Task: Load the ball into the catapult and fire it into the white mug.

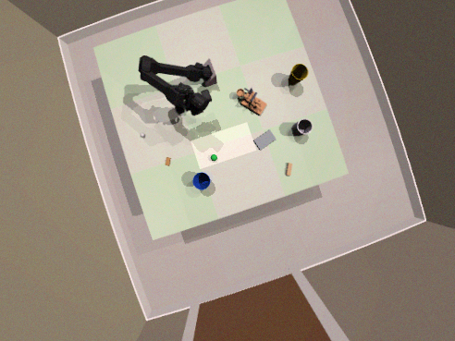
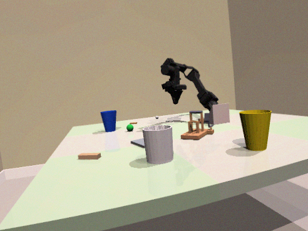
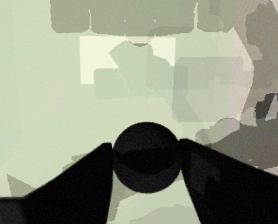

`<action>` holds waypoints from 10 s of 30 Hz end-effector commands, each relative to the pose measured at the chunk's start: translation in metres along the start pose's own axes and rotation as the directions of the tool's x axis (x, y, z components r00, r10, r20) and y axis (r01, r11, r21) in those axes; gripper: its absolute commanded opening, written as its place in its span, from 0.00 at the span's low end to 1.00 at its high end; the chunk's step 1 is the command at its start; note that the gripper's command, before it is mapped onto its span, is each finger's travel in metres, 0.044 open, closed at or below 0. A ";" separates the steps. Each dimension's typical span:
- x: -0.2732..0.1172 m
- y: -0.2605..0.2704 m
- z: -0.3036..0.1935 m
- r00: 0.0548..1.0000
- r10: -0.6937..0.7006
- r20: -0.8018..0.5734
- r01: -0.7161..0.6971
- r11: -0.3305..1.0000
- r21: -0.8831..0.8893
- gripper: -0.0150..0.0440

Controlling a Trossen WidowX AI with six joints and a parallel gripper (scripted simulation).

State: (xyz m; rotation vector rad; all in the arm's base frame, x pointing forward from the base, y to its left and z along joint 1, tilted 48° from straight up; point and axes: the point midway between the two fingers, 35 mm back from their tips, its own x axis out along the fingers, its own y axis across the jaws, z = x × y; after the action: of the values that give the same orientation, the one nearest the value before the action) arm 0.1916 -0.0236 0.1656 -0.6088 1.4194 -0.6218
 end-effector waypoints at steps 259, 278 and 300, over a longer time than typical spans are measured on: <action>0.002 0.395 -0.006 0.908 -0.018 0.419 0.356 -0.495 -0.793 0.25; 0.016 0.335 -0.053 0.798 -0.244 0.551 0.055 -0.881 -0.470 0.25; 0.029 0.322 -0.061 0.755 -0.287 0.590 -0.049 -0.921 -0.386 0.25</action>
State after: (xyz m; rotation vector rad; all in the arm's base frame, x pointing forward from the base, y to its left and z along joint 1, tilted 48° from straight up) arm 0.1424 0.1867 -0.0826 -3.2901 1.2875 1.0777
